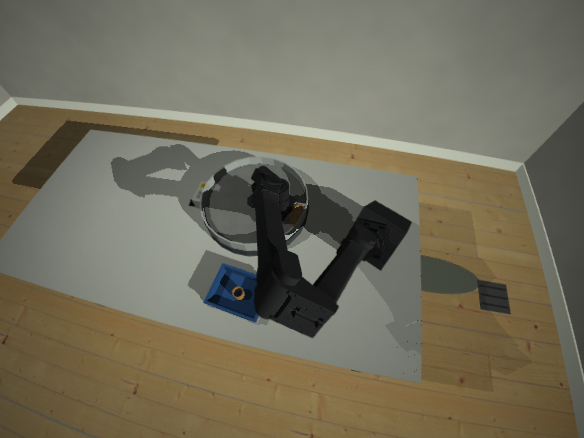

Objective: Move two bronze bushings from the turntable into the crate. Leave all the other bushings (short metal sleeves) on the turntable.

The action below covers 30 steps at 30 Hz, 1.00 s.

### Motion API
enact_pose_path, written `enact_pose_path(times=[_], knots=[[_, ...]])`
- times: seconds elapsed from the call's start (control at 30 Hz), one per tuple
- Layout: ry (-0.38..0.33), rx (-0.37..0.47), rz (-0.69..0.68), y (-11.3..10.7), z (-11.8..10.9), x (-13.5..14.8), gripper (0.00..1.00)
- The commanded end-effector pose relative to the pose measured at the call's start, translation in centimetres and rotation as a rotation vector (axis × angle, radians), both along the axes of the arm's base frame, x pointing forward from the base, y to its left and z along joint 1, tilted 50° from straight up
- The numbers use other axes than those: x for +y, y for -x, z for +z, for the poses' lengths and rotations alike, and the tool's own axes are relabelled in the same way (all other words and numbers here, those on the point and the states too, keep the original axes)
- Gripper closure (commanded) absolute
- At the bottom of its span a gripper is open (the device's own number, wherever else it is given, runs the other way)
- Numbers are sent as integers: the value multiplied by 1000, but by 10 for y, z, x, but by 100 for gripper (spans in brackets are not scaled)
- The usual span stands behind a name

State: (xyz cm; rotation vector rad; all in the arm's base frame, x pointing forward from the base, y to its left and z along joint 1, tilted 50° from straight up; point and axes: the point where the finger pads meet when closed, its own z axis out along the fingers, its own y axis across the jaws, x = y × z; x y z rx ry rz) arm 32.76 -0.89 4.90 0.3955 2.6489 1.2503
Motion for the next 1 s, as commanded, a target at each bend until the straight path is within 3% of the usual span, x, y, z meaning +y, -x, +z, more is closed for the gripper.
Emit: enact_pose_path(times=[0.0, 0.83, 0.97], knots=[[19, -3, 28, -3, -6, 4, 100], [19, -4, 29, -3, -6, 4, 100], [24, -14, 27, -10, 4, -3, 100]])
